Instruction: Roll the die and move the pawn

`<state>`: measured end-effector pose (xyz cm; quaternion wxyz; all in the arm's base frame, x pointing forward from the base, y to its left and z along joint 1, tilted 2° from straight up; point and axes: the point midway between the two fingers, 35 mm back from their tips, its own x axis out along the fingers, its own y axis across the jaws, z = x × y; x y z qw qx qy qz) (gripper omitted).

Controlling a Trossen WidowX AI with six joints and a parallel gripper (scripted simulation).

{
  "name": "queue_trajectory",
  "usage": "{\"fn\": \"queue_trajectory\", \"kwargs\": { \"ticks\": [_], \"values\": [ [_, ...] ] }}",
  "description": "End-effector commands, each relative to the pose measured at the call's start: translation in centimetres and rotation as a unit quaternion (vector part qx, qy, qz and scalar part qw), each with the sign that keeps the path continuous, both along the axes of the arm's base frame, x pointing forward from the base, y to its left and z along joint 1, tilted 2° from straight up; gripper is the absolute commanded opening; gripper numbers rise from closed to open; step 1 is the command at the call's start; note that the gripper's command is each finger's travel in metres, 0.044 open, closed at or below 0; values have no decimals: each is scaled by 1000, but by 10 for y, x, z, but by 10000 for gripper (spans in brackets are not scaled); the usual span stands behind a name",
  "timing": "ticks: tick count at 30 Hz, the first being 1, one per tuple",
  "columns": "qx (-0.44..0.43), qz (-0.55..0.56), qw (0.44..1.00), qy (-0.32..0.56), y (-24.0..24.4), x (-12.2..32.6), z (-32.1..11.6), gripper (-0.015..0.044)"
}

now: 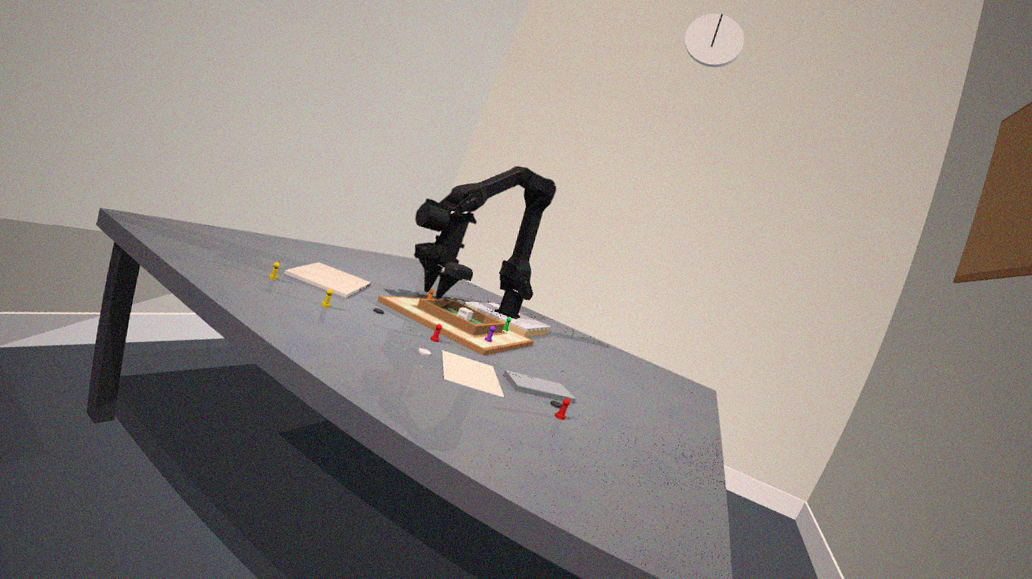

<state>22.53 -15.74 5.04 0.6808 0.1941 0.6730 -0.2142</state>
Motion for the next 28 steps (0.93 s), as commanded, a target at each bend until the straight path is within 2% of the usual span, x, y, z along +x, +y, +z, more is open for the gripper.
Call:
{"fn": "queue_trajectory", "kwargs": {
  "ticks": [1, 4, 9, 14, 18, 20, 21, 28],
  "values": [
    [-5, 2, 1000, -5, 0, 3, 39, 368],
    [-5, 2, 1000, -5, 0, 2, 42, 440],
    [-5, 17, 1000, -5, 11, 2, 53, 440],
    [-2, 120, 993, -1, 86, -24, 95, 440],
    [-1, 187, 982, 3, 125, -56, 115, 440],
    [0, 196, 980, 3, 129, -61, 118, 440],
    [-4, 162, 987, -7, 109, -37, 110, 440],
    [-4, 162, 987, -7, 109, -37, 110, 440]
  ]
}}
